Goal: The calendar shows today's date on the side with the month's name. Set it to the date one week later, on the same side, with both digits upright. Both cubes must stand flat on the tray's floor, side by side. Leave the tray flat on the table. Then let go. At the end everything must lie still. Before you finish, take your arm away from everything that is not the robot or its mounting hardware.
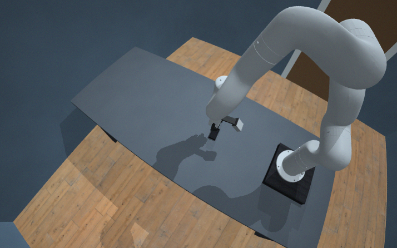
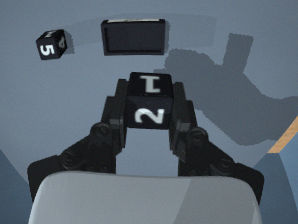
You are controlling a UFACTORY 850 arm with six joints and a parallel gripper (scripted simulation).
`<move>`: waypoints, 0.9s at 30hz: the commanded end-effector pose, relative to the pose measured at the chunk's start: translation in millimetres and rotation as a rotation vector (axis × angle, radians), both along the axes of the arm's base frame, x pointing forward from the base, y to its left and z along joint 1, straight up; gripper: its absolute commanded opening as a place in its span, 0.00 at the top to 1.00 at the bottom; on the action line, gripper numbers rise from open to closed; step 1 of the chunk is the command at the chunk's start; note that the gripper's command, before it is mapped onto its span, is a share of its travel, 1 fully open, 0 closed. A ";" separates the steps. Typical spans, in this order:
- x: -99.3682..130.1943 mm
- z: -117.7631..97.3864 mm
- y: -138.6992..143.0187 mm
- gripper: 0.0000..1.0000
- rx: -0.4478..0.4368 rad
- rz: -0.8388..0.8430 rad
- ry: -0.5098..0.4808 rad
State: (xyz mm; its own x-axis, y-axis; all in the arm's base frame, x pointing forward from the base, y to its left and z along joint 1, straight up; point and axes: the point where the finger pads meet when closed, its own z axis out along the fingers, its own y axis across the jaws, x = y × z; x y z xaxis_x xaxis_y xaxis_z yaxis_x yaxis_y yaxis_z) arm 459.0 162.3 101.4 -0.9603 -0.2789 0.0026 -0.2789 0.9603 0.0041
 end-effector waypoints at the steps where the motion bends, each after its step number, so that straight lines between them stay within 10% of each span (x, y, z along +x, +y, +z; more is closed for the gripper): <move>1: -2.2 -0.4 11.0 0.73 -0.003 -0.174 -0.002; 27: -14.7 -4.6 48.1 0.73 -0.003 -0.787 -0.001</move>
State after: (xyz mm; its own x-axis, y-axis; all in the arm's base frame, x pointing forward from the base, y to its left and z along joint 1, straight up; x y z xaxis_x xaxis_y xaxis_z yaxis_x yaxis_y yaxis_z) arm 446.0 203.2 97.0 -0.9272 0.3738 0.0229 0.3744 0.9268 0.0295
